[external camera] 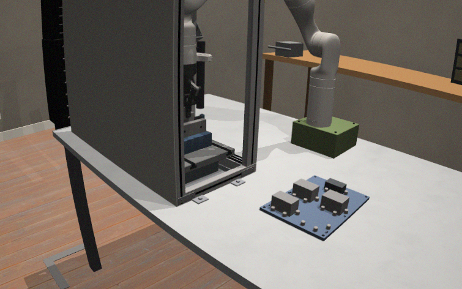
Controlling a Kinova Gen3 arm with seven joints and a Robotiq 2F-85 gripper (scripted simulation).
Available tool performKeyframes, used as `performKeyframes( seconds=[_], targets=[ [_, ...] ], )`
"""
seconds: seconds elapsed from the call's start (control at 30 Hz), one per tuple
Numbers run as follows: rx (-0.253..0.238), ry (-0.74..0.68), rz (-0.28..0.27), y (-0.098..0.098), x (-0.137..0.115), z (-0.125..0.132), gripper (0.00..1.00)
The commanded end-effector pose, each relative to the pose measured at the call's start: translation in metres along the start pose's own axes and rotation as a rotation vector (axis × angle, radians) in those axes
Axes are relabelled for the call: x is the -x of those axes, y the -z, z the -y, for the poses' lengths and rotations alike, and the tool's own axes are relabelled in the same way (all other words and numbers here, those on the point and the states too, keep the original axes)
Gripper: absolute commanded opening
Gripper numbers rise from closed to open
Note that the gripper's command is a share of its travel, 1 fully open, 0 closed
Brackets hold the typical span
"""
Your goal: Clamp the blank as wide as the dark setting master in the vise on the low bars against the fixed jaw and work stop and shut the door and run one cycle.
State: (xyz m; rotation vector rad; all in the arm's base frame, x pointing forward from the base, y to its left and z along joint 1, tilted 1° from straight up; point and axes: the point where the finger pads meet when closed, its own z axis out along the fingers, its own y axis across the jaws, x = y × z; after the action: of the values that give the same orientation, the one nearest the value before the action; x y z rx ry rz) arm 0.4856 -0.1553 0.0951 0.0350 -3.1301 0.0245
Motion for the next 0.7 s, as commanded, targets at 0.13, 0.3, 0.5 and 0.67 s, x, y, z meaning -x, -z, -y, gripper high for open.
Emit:
performKeyframes(
  seconds=[0.13,0.3,0.5,0.67],
  targets=[
    [0.005,-0.004,0.007,0.0009,0.0018,-0.0036,0.1],
    [0.005,-0.004,0.007,0.0009,0.0018,-0.0036,0.1],
    [0.005,-0.004,0.007,0.0009,0.0018,-0.0036,0.1],
    [0.004,-0.003,0.006,0.0009,0.0016,-0.0028,0.1]
  ],
)
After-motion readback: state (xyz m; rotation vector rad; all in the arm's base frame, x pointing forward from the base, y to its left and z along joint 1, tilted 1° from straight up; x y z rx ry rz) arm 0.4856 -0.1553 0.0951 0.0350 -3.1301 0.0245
